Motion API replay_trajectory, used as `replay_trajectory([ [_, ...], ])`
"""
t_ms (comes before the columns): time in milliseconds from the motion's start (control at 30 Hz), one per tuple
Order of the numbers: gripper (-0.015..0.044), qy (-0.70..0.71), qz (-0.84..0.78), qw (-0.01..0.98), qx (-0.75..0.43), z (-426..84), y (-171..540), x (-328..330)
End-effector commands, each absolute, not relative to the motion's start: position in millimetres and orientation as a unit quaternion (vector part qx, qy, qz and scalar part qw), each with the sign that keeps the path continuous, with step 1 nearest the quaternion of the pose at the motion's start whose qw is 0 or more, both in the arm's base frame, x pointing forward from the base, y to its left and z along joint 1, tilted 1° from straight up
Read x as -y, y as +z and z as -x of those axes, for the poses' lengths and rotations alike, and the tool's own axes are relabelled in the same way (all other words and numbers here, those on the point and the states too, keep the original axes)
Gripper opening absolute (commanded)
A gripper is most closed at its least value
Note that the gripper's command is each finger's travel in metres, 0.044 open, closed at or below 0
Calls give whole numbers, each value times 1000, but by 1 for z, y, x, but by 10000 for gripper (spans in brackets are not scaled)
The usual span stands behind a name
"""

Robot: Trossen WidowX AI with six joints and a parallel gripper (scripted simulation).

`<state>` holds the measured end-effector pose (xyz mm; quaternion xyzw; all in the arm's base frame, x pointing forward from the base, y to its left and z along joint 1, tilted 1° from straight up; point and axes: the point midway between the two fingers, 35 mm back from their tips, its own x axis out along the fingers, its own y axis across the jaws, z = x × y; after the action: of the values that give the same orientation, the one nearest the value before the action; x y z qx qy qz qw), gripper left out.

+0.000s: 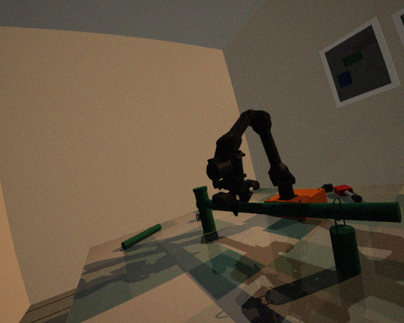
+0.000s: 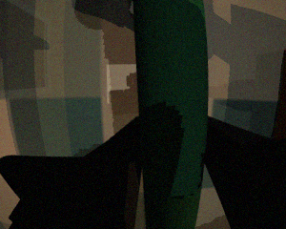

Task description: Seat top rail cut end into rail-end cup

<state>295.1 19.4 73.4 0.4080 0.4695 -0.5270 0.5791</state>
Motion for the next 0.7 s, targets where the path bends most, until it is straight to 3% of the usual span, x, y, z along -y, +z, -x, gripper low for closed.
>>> replay_trajectory([
  [0, 0, -527, -407, 584, -465, -296, 78, -17],
  [667, 0, -527, -406, 584, -465, -296, 80, -16],
])
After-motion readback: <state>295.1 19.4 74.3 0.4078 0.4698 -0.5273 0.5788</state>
